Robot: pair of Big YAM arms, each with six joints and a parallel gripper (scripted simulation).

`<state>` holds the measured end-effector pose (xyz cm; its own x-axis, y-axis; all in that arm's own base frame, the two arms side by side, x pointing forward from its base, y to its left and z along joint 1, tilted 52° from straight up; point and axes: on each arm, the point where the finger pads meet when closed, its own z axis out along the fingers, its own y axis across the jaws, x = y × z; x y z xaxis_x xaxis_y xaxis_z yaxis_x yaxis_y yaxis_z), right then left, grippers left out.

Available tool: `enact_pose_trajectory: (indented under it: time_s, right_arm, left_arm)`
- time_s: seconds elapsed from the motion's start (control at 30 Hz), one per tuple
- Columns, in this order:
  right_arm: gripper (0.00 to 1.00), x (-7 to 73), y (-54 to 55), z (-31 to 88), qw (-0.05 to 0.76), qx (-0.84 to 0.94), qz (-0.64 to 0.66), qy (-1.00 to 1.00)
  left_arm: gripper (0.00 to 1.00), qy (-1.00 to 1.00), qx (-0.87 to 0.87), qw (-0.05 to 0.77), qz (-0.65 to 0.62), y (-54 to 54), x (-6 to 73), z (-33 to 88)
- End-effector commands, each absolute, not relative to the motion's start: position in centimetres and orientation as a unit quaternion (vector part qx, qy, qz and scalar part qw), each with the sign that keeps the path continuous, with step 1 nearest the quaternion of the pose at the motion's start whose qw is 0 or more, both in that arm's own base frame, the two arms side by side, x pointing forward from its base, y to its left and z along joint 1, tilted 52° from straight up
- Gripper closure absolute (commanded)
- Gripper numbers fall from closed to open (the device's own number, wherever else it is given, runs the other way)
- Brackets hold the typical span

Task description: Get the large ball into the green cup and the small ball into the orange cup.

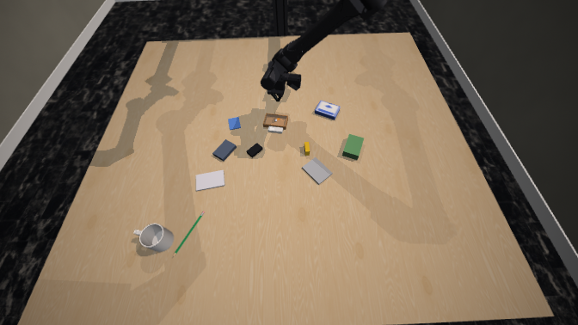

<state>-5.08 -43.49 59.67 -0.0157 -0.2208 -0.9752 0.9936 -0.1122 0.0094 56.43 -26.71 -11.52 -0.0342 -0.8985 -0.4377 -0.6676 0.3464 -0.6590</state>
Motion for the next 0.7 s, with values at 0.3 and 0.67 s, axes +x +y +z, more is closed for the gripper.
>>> enact_pose_trajectory:
  time_s: [0.3,0.67]
  right_arm:
    - [0.00,-5.8,-42.4,62.6,0.523,0.457,-0.599,0.399]
    - [0.00,-5.8,-42.4,62.6,0.523,0.457,-0.599,0.399]
  left_arm:
    - [1.00,0.702,-0.558,0.418,-0.143,-27.1,56.3,-10.9]
    - [1.00,0.708,-0.557,0.417,-0.126,-25.9,57.8,-11.9]
